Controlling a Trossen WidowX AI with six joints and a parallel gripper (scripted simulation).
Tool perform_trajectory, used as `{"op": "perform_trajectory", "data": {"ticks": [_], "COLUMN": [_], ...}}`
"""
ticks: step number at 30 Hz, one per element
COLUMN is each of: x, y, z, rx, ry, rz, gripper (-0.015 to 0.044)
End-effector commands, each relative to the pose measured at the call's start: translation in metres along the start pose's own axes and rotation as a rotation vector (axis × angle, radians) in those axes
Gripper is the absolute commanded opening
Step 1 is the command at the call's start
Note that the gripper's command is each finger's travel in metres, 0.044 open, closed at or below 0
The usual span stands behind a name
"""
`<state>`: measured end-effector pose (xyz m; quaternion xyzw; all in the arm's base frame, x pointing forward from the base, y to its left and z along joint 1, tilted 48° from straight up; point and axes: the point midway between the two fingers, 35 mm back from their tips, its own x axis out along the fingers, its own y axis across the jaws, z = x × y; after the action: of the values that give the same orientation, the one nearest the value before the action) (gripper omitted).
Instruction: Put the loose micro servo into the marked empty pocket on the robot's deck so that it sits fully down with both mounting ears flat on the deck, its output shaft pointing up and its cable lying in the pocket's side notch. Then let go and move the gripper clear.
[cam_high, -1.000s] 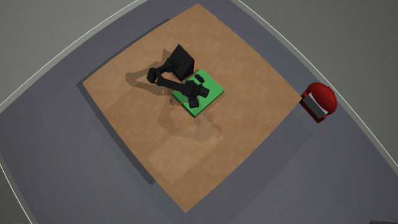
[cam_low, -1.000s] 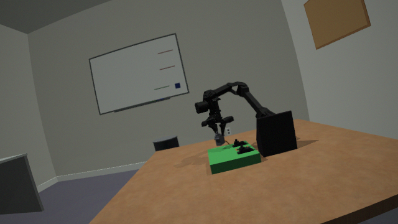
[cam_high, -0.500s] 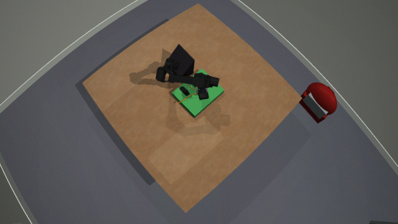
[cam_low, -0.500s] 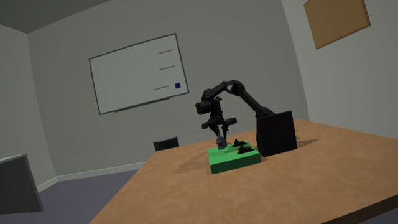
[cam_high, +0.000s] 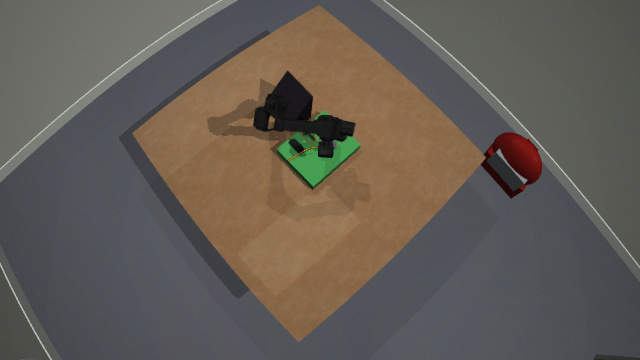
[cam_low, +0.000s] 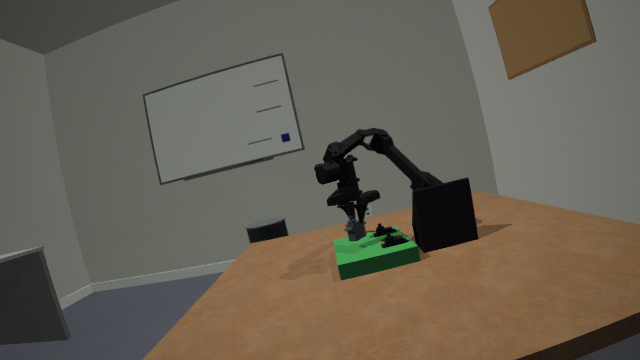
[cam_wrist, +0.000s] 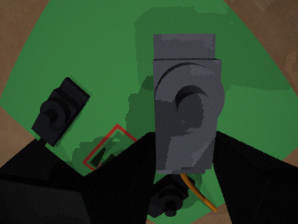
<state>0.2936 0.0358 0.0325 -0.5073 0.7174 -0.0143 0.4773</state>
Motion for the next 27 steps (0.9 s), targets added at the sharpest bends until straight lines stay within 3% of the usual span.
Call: {"op": "perform_trajectory", "data": {"ticks": [1,19,27], "x": [-0.0019,-0.0018,-0.0018], "y": [0.001,0.0009,0.0023], "z": [0.0018,0.0018,0.0005], "rx": [0.13,0.749,0.772], "ry": [-0.008,-0.008,-0.008], "rz": [0.002,0.005,0.005], "gripper": [0.0,0.0,0.0]}}
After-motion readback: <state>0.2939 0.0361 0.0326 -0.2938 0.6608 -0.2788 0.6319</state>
